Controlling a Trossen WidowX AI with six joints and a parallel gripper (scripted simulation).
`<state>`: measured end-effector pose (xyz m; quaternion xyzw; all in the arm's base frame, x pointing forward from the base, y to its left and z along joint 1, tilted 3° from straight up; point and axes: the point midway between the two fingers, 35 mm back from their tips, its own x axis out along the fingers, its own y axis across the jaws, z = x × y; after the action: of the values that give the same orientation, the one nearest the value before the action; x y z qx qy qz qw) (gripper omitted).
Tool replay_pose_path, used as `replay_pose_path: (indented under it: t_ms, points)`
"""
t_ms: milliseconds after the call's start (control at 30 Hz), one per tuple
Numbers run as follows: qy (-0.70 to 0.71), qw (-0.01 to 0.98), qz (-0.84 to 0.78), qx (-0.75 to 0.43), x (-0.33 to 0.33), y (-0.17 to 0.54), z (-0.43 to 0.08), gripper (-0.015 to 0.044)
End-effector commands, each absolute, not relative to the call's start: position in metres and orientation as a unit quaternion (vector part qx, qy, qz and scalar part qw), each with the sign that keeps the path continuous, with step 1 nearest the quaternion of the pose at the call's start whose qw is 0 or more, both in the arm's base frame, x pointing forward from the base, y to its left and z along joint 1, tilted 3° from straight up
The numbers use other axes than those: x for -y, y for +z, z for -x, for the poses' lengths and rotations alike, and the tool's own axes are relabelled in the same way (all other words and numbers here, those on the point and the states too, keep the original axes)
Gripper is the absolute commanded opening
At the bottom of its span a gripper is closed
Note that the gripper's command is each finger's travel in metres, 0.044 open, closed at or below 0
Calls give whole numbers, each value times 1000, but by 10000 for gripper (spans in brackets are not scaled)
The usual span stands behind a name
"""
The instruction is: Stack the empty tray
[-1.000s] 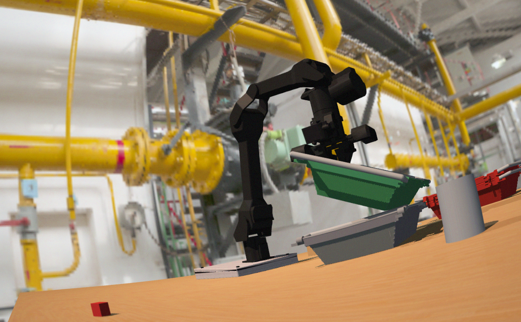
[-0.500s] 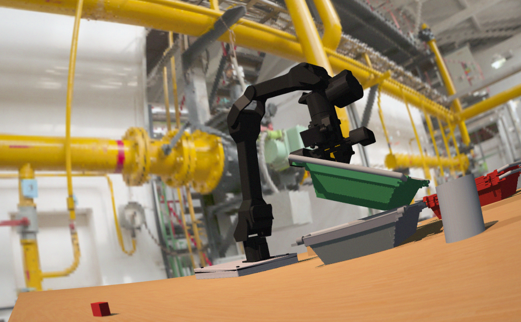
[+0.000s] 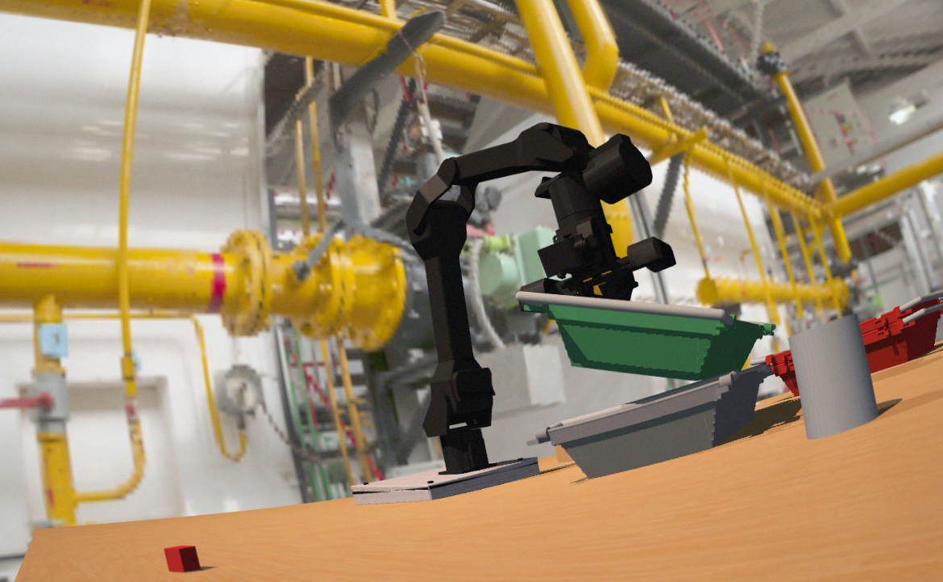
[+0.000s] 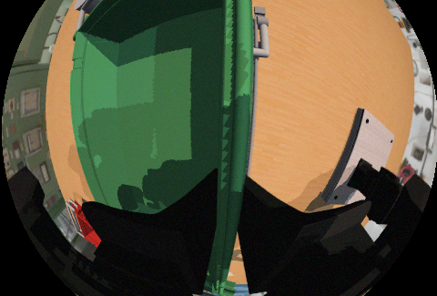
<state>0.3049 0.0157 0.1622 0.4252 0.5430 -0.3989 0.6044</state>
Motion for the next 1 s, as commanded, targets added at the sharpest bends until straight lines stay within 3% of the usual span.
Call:
replay_pose_path:
  t_ms: [0, 967]
  points:
    - [-401, 604, -424, -544, -14, 157, -301, 0]
    - [-401, 603, -423, -544, -11, 137, -294, 0]
